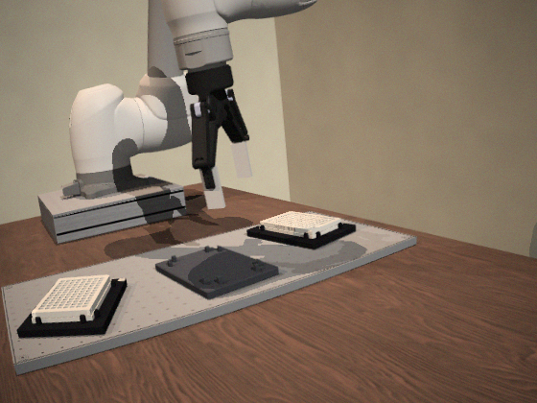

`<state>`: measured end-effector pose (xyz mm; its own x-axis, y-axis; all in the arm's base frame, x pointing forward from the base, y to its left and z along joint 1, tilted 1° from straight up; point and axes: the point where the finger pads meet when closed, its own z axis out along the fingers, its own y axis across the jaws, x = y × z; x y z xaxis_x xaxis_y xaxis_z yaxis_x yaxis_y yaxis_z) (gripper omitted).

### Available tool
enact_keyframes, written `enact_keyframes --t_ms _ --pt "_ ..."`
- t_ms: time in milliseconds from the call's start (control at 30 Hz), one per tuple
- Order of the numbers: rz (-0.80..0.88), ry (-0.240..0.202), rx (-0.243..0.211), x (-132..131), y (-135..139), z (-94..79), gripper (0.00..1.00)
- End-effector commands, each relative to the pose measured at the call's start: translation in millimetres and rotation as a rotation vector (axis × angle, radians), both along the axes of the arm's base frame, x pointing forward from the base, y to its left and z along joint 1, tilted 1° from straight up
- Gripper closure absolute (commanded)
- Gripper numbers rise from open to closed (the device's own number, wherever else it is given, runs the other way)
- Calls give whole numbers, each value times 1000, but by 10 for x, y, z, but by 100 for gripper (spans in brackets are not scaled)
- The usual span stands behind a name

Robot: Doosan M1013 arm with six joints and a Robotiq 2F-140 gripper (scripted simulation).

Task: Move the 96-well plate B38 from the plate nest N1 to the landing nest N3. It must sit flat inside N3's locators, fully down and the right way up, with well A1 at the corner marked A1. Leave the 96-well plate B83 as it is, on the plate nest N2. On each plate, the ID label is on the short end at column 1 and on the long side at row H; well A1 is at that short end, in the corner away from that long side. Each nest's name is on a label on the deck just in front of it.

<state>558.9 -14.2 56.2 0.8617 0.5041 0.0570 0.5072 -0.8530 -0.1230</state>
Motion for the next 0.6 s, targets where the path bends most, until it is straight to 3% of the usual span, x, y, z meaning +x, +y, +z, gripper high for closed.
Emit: enact_keyframes --t_ms 0,100,300,367,567 --pt "-73 17 -38 87 136 -48 0" --pt "-174 25 -68 171 358 -88 0" --pt "-221 26 -82 208 464 -106 0" --pt "-305 25 -104 271 660 -138 0" --pt "-404 18 -128 338 901 -173 0"
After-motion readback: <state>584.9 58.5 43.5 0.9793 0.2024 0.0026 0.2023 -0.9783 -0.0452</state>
